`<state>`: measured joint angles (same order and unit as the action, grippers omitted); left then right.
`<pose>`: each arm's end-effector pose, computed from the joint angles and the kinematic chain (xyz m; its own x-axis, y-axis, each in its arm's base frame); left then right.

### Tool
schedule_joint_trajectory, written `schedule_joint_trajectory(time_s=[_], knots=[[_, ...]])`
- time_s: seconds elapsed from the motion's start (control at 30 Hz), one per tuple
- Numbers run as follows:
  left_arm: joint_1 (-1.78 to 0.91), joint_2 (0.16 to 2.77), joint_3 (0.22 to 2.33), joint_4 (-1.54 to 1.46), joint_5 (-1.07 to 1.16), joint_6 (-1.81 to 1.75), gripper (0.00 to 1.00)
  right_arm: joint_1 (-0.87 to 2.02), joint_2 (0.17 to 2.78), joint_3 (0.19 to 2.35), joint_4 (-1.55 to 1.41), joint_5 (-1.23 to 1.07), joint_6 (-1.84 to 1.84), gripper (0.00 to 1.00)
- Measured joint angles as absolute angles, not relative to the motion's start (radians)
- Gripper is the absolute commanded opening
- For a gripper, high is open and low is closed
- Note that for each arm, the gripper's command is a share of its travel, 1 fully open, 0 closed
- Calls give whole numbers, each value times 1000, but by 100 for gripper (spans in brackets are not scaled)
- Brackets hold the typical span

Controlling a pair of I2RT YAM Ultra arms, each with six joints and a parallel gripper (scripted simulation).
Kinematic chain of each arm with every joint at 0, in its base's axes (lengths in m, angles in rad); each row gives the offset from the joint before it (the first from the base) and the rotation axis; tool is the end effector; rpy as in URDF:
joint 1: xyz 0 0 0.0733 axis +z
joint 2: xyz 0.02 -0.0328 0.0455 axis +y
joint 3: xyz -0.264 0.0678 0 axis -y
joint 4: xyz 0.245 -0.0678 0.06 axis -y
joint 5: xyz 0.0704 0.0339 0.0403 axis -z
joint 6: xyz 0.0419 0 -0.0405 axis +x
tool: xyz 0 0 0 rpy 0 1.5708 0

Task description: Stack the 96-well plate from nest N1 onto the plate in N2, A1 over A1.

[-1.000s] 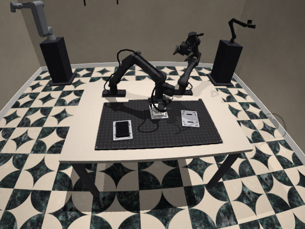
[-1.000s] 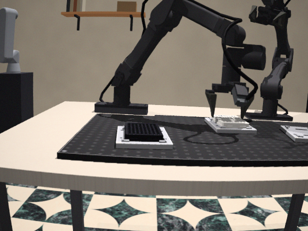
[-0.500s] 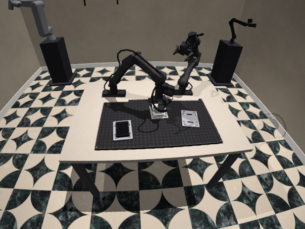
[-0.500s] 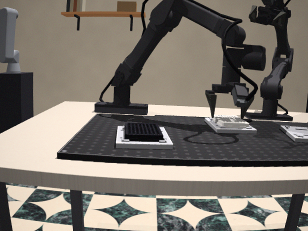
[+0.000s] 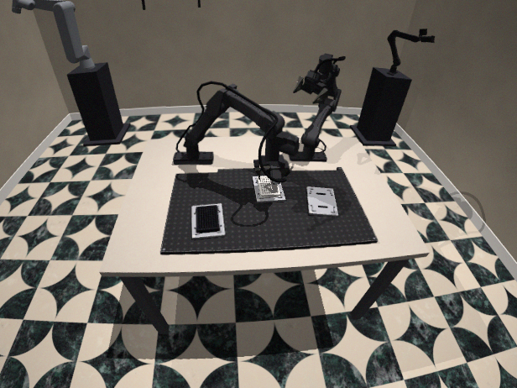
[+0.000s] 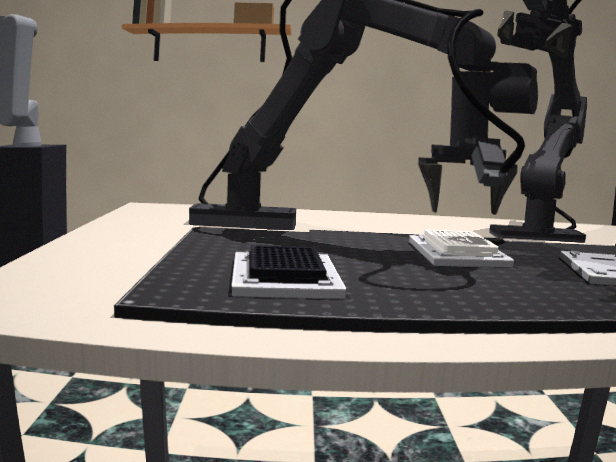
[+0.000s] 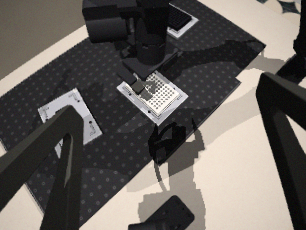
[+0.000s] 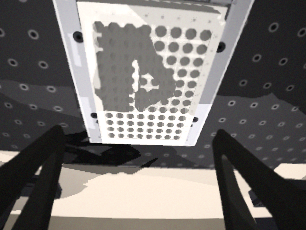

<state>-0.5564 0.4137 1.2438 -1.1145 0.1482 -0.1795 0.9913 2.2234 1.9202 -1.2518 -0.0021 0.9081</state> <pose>0.0029 -0.0078 0.4147 -0.3492 0.0092 -0.9370 0.5898 0.7792 -0.2121 0.2365 0.3635 0.2004 -0.9965 -0.0831 -0.0081 -0.0832 0.9964 0.0137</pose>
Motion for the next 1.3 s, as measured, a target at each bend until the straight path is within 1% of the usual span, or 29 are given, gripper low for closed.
schedule_joint_trajectory(time_s=[0.3,0.6,1.3], knots=[[-556,414,1244,-1114,148,-179,100,991,2223,1929,-1266,-2,908,100],[-556,414,1244,-1114,148,-179,100,991,2219,1861,-1243,-2,908,100],[-556,414,1244,-1114,148,-179,100,991,2222,1781,-1142,-2,908,100]])
